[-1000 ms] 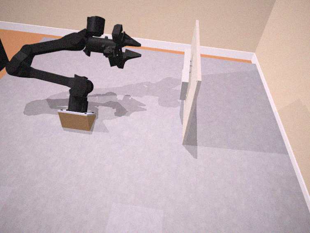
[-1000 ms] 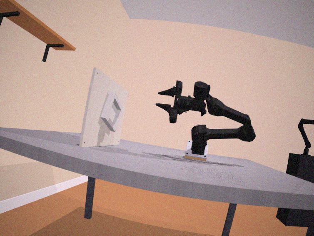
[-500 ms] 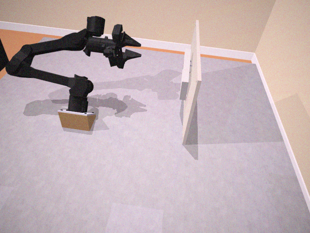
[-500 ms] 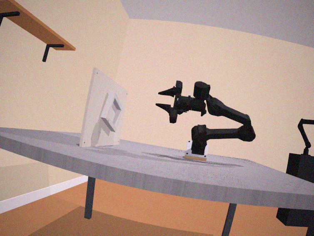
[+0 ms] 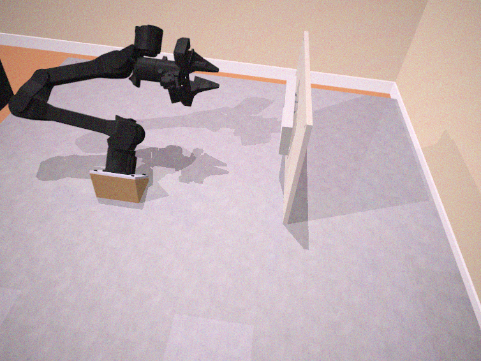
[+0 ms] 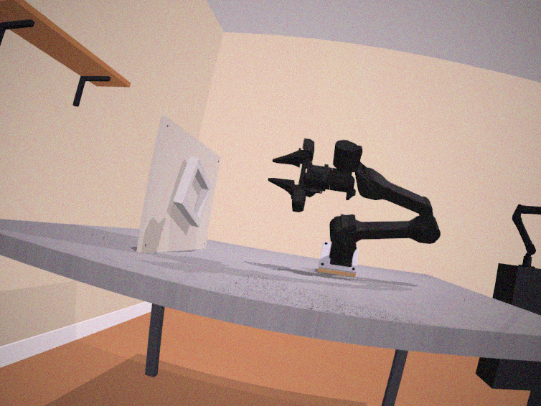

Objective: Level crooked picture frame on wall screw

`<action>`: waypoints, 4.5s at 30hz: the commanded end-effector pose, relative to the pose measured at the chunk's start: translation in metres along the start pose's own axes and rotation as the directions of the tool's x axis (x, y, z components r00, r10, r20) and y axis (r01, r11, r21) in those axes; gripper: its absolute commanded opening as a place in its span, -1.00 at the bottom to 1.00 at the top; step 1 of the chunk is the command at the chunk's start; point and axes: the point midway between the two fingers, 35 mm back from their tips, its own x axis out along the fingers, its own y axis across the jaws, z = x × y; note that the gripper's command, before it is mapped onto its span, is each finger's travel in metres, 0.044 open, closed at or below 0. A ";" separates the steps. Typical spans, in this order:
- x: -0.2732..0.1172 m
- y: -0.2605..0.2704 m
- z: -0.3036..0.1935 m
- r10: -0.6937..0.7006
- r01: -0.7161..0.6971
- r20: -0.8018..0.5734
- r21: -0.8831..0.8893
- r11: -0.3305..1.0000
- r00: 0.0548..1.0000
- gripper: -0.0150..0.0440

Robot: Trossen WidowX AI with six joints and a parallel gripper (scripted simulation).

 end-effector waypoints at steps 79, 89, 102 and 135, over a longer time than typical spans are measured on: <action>0.069 -0.037 0.011 0.002 -0.002 -0.009 -0.001 1.000 1.000 0.39; 0.129 -0.036 0.008 0.003 -0.003 -0.011 -0.001 1.000 1.000 0.39; 0.146 -0.037 0.011 0.004 -0.004 -0.012 -0.002 1.000 1.000 0.39; 0.182 -0.036 0.010 0.005 -0.005 -0.014 -0.002 1.000 1.000 0.39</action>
